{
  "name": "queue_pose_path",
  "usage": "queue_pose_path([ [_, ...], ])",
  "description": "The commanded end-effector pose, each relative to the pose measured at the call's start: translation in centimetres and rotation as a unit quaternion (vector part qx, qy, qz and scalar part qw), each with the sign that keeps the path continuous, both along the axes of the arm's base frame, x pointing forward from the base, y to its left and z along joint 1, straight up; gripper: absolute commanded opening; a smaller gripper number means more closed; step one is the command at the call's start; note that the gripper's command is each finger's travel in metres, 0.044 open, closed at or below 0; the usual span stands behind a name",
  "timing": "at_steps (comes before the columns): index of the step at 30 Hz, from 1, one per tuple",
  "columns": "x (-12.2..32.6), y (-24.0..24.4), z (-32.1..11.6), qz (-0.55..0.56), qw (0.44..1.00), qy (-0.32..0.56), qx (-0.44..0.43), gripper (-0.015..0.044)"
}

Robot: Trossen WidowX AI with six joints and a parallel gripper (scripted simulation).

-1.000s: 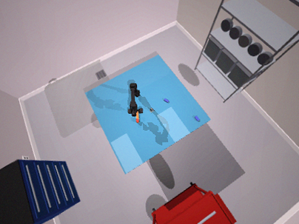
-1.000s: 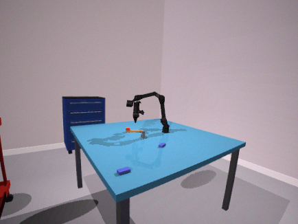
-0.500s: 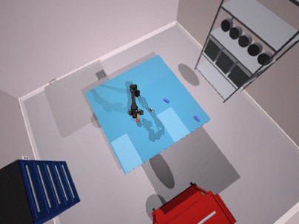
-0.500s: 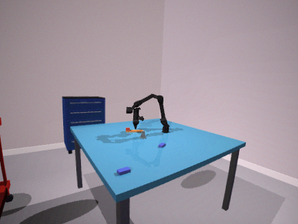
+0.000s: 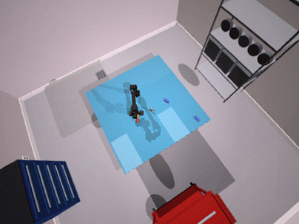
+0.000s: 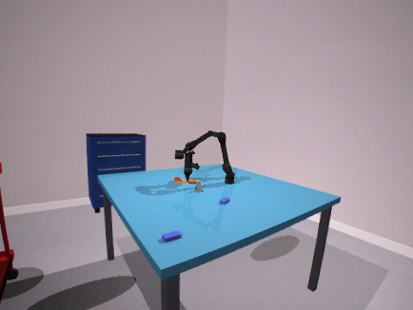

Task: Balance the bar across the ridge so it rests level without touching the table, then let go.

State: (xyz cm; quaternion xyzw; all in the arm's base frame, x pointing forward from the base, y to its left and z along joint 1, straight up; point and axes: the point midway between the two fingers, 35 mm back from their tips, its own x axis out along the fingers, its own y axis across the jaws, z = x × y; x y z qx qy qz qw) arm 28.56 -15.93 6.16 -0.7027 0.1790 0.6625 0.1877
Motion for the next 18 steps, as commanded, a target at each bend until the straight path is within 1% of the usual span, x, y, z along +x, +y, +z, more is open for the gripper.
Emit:
queue_pose_path([
  [1, -0.15, 0.01, -0.95, 0.002, 1.000, 0.003, 0.000, 0.0315],
  [18, -0.15, 0.01, -1.19, 0.002, 1.000, 0.003, 0.000, 0.0315],
])
